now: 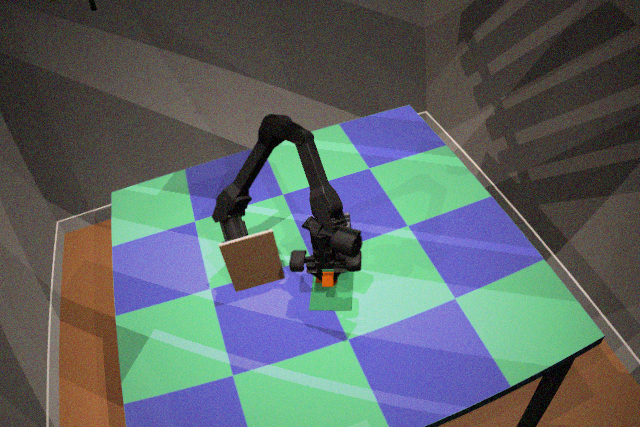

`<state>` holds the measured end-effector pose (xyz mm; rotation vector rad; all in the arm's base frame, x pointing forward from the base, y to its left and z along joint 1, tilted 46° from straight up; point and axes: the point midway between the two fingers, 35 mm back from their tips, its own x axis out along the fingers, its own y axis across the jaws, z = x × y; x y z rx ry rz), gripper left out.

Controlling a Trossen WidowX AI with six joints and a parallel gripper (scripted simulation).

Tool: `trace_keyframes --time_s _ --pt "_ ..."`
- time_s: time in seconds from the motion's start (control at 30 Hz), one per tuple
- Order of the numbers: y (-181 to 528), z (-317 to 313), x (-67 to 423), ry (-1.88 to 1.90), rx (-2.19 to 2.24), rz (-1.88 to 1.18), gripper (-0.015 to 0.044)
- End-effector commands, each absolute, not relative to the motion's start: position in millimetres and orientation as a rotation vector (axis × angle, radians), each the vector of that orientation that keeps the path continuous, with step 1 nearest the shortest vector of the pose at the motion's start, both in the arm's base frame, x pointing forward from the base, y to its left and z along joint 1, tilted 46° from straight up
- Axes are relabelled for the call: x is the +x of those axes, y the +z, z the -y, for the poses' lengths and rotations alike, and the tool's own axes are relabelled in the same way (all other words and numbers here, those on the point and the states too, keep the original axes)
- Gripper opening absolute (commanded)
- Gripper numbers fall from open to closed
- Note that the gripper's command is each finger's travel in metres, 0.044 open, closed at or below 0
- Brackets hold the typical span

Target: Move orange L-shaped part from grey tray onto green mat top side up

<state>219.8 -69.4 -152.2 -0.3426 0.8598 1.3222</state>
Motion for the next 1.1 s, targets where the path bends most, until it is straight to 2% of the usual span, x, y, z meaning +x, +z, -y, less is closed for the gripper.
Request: trace_keyframes --time_s 0.0,0.1,0.43,0.6,0.7,1.07 --pt "-152 69 220 1.319 -0.338 -0.858 0.0000" --pt "-152 69 220 1.322 -0.343 -0.860 0.0000" --pt "-150 72 220 1.322 -0.343 -0.860 0.0262" --pt "-110 114 222 1.317 -0.342 -0.863 0.0394" --pt "-89 133 219 1.317 -0.340 -0.862 0.0400" --pt "-94 131 223 1.298 -0.348 -0.859 0.0400"
